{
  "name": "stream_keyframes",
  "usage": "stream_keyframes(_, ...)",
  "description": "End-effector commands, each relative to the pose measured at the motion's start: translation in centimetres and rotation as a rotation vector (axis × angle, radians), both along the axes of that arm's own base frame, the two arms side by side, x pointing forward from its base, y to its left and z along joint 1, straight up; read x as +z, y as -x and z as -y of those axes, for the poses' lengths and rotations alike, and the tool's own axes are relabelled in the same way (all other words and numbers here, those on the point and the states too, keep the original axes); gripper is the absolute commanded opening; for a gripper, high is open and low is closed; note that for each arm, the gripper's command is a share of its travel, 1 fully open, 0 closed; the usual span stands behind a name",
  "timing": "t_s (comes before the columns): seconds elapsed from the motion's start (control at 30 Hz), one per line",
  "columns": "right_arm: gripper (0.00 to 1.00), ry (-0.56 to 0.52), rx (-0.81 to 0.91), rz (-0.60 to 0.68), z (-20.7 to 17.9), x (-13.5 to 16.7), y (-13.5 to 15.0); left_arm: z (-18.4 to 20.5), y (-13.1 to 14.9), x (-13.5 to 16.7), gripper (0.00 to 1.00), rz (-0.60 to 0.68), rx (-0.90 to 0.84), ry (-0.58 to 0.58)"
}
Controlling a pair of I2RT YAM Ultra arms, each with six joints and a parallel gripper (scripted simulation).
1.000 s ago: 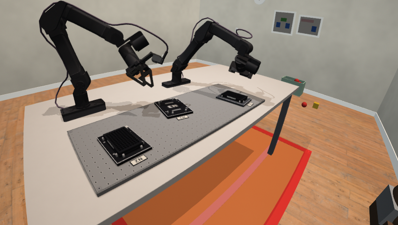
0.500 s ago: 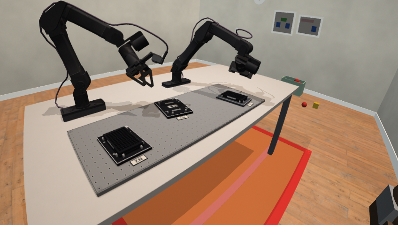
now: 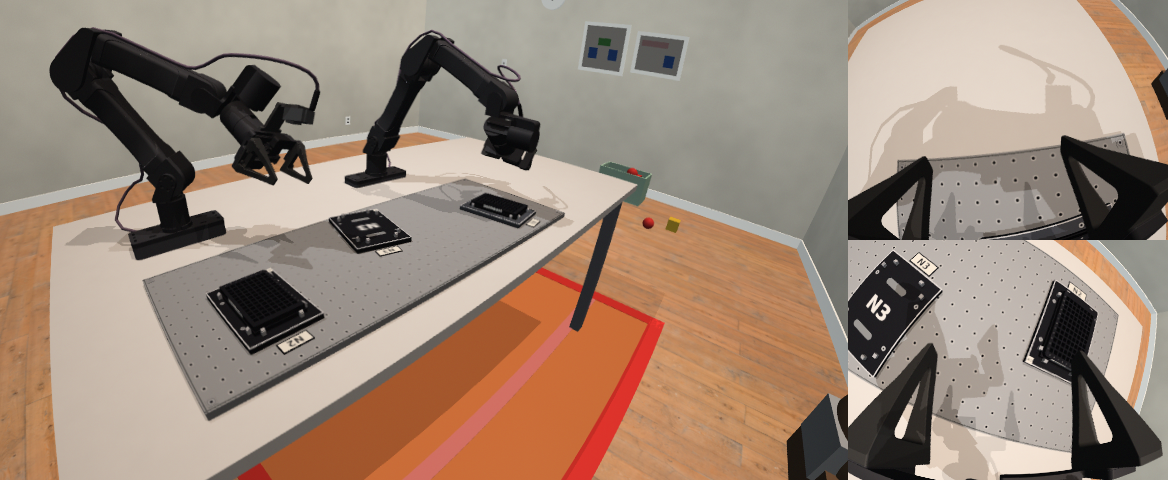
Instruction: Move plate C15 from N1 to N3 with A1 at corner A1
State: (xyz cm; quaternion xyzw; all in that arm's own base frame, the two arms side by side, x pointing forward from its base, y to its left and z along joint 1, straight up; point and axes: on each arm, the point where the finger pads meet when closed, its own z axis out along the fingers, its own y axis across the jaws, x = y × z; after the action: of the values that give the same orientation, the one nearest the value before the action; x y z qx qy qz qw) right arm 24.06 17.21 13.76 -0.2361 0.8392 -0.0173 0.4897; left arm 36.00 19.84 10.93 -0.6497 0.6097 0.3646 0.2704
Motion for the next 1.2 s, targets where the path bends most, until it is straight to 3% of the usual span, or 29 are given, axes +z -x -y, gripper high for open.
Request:
stream_keyframes(0.0,1.00,-0.113,0.004,0.111,0.4,2.1,-1.1,0.1,-2.6,2.0,1.00,0.129,-0.150,-0.039)
stream_keyframes(0.27,1.00,-0.283,-0.133,0.247,5.9,3.3,-3.0,3.1,-3.6,4.3,1.00,0.226,-0.409,-0.065)
stream_keyframes(0.47,1.00,-0.348,-0.206,0.312,8.7,3.8,-3.8,4.8,-2.9,4.4,1.00,0.246,-0.576,-0.079)
stream_keyframes(0.57,1.00,-0.357,-0.216,0.321,9.1,3.8,-4.0,5.2,-2.7,4.2,1.00,0.243,-0.605,-0.079)
stream_keyframes(0.8,1.00,-0.413,-0.283,0.367,11.4,3.9,-4.8,8.1,-0.2,1.1,1.00,0.206,-0.870,-0.070)
stream_keyframes(1.17,1.00,-0.424,-0.325,0.377,12.7,3.5,-5.2,11.2,0.6,0.6,1.00,0.248,-1.167,-0.089)
